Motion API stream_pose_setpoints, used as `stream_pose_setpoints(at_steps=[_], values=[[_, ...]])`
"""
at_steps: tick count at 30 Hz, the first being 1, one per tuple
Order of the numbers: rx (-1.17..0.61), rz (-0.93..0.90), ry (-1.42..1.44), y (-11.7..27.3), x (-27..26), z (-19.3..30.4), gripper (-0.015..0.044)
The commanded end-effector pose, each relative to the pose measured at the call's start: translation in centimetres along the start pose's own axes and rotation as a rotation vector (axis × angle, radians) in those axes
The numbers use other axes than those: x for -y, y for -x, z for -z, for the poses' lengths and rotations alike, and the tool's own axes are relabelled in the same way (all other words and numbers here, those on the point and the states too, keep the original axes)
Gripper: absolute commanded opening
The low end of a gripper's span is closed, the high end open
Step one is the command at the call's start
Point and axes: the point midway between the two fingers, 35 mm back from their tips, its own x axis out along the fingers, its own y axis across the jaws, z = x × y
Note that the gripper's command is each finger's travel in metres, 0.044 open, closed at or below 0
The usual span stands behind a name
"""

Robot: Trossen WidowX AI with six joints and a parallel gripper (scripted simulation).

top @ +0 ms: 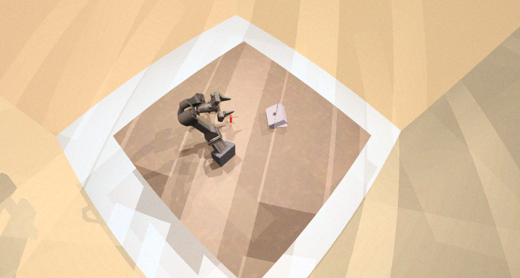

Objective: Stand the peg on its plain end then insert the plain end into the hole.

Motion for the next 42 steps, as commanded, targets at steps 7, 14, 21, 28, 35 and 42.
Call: stream_pose_setpoints(at_steps=[7,14,21,28,35,42], values=[[0.018,-0.034,0.007,1.6,1.3,-5.3,0.0440],[-0.083,0.064,0.133,0.7,2.0,-4.0,0.0440],[-0.242,0.180,0.267,-0.1,3.0,-2.3,0.0440],[-0.429,0.276,0.361,-0.7,4.0,-0.6,0.0440],[-0.628,0.336,0.409,-0.9,4.8,0.8,0.0440],[-0.844,0.355,0.409,-1.0,5.1,2.1,0.0440]])
